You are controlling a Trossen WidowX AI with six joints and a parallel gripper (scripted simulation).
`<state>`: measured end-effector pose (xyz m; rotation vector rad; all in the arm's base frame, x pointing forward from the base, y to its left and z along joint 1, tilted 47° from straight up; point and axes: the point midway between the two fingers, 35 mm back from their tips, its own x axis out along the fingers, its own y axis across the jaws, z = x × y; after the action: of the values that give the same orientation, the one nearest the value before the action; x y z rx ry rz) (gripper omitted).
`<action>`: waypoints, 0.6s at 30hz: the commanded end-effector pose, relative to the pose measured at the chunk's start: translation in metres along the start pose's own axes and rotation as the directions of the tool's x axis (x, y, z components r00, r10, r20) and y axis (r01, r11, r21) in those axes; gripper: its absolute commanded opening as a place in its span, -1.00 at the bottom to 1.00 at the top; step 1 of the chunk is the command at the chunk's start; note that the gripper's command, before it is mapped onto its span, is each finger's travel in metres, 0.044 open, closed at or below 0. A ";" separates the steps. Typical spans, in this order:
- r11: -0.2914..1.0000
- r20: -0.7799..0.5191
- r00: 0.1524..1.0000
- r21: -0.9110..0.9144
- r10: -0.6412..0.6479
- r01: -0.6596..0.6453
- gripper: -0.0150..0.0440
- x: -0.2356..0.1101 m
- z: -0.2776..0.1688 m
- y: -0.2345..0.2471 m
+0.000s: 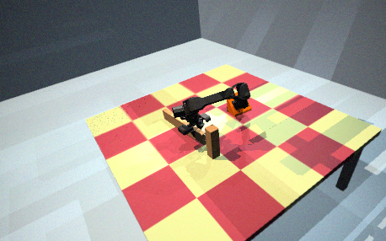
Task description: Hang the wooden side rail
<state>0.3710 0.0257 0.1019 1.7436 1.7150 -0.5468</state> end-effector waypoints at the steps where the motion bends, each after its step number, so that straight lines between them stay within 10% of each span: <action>1: 1.000 0.001 1.000 0.003 0.010 -0.010 -0.49 -0.003 -0.001 0.001; 18: 1.000 0.001 1.000 0.003 0.010 -0.010 -0.49 -0.004 -0.003 0.002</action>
<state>0.3709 0.0265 0.1028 1.7433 1.7150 -0.5469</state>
